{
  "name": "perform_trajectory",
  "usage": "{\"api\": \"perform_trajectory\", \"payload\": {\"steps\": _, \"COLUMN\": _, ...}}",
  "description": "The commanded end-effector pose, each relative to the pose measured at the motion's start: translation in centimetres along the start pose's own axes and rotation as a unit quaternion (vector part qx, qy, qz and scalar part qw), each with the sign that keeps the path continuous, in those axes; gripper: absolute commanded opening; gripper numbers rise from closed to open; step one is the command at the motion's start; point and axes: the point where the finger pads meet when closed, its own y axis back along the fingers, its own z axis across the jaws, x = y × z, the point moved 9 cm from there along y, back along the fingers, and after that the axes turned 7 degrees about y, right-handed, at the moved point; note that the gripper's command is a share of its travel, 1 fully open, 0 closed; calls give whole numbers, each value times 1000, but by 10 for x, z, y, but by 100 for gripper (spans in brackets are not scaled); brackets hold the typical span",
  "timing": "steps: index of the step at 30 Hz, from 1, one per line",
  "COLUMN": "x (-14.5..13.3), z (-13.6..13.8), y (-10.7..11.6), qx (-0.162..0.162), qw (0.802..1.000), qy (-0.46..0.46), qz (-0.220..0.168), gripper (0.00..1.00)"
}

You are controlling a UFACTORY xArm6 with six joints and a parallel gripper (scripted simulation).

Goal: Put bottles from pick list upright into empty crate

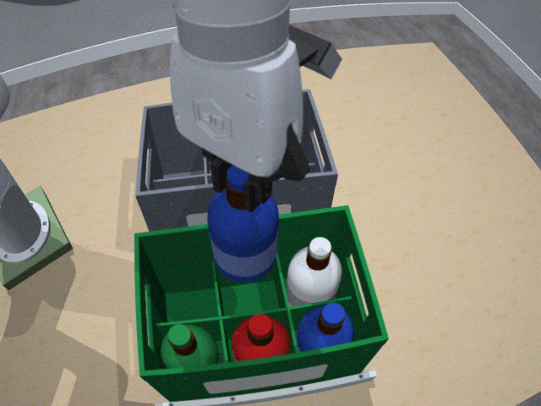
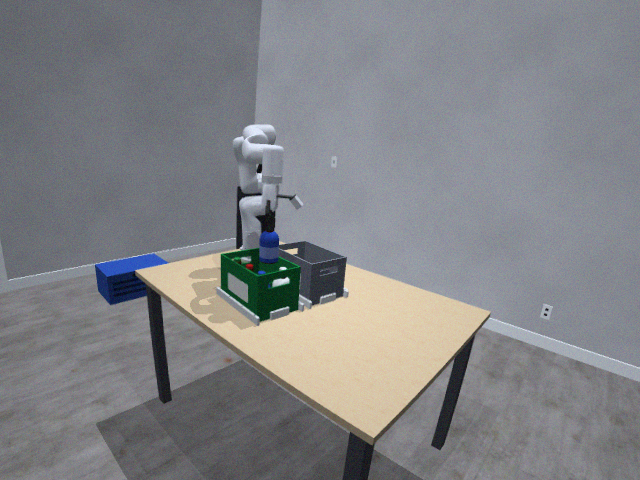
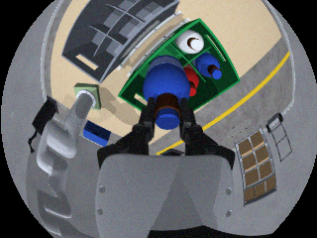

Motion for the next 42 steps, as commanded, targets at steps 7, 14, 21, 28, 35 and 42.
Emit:
{"api": "perform_trajectory", "payload": {"steps": 7, "x": 0, "z": 0, "y": 17, "qx": -2, "qw": 1000, "qy": 0, "qz": 1, "gripper": 0}}
{"api": "perform_trajectory", "payload": {"steps": 14, "x": 0, "z": 0, "y": 27, "qx": -2, "qw": 1000, "qy": 0, "qz": 1, "gripper": 0}}
{"api": "perform_trajectory", "payload": {"steps": 21, "x": 0, "z": 0, "y": 28, "qx": -2, "qw": 1000, "qy": 0, "qz": 1, "gripper": 0}}
{"api": "perform_trajectory", "payload": {"steps": 28, "x": 2, "z": -5, "y": 28, "qx": -2, "qw": 1000, "qy": 0, "qz": 1, "gripper": 0}}
{"api": "perform_trajectory", "payload": {"steps": 35, "x": 8, "z": -18, "y": 28, "qx": -2, "qw": 1000, "qy": 0, "qz": 1, "gripper": 0}}
{"api": "perform_trajectory", "payload": {"steps": 42, "x": 12, "z": -27, "y": 28, "qx": -2, "qw": 1000, "qy": 0, "qz": 1, "gripper": 0}}
